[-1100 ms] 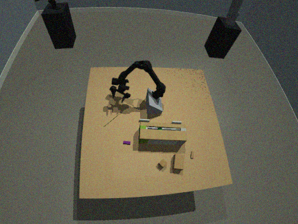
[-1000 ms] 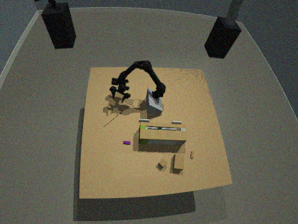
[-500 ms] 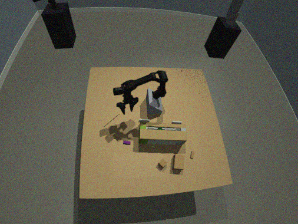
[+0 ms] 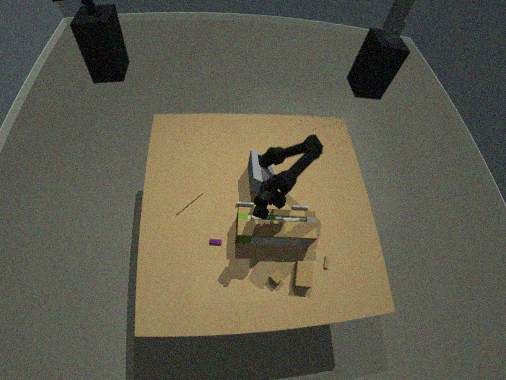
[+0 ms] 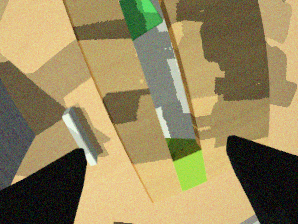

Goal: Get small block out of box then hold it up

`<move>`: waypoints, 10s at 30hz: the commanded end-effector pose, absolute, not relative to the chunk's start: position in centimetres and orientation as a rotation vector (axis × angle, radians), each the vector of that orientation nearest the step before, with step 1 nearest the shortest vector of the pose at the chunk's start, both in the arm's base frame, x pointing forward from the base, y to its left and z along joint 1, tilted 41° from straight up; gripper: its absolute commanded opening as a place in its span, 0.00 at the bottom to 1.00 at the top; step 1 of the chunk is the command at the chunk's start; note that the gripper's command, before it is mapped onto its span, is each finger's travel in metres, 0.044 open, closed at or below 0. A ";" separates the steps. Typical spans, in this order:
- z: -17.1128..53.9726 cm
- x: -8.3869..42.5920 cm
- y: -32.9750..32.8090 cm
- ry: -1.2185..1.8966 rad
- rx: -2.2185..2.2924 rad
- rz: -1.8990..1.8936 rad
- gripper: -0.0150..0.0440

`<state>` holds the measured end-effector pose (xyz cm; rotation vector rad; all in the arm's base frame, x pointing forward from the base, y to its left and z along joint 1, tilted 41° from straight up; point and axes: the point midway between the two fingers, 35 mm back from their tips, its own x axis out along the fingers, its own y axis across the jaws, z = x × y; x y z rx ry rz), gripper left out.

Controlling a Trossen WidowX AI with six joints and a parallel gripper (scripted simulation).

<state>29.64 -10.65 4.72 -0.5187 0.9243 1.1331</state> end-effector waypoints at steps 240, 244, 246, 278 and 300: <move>-10.7 23.2 -7.1 0.578 3.123 -2.060 0.74; -11.1 23.1 -6.6 0.578 3.124 -2.060 0.74; -11.4 23.1 -6.4 0.579 3.124 -2.060 0.74; -10.0 23.1 -7.6 0.577 3.125 -2.053 0.25; -3.2 22.7 -15.0 0.040 3.219 -2.249 0.25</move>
